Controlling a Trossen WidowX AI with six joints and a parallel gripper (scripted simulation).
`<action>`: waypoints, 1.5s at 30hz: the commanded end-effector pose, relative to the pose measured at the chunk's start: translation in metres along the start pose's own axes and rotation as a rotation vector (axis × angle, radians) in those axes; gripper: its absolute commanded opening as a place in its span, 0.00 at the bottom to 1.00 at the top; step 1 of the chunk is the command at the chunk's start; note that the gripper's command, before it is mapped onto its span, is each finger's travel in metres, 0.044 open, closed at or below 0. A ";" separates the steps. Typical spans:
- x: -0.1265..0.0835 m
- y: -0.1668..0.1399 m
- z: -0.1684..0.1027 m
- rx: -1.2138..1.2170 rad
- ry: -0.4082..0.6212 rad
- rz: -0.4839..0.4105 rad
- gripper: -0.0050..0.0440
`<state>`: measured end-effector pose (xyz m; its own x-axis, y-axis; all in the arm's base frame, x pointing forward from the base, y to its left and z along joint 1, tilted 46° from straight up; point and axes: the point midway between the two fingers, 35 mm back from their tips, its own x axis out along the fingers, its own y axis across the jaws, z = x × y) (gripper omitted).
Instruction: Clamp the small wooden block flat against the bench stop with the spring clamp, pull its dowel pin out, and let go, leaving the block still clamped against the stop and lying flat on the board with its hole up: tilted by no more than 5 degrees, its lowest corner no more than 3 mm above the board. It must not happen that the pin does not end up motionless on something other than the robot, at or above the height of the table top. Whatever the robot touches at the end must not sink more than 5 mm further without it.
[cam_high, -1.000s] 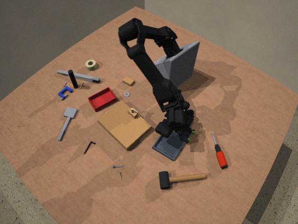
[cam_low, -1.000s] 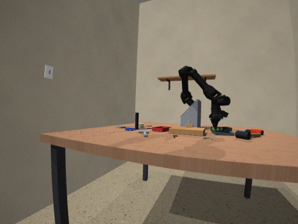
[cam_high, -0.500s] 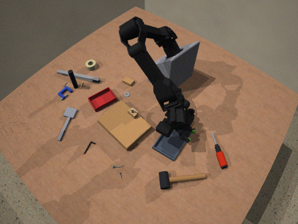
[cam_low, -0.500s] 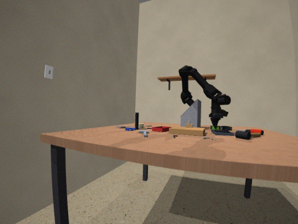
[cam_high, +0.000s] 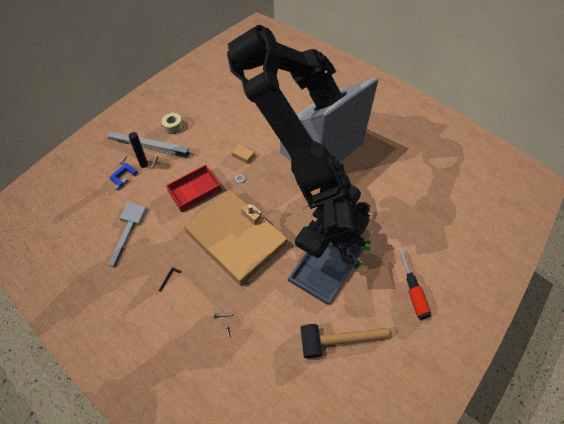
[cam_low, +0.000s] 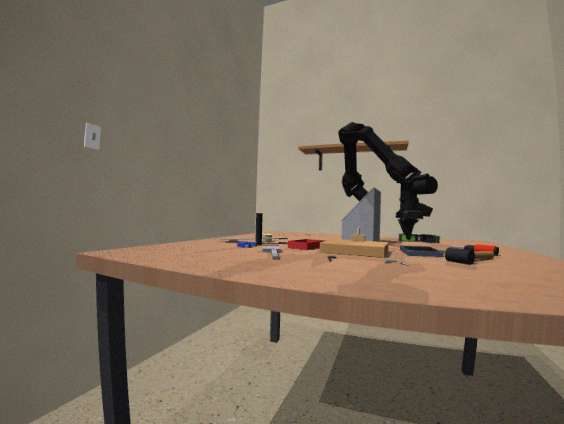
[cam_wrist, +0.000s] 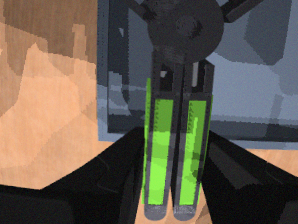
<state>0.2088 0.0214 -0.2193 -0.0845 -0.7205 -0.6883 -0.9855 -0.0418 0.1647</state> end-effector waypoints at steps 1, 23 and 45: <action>-0.007 -0.004 0.001 0.013 -0.010 -0.008 0.10; -0.030 -0.005 0.001 0.011 -0.011 -0.009 0.10; -0.055 -0.004 0.001 0.009 -0.009 -0.008 0.10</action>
<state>0.2133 0.0551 -0.1873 -0.0860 -0.7225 -0.6860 -0.9847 -0.0432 0.1690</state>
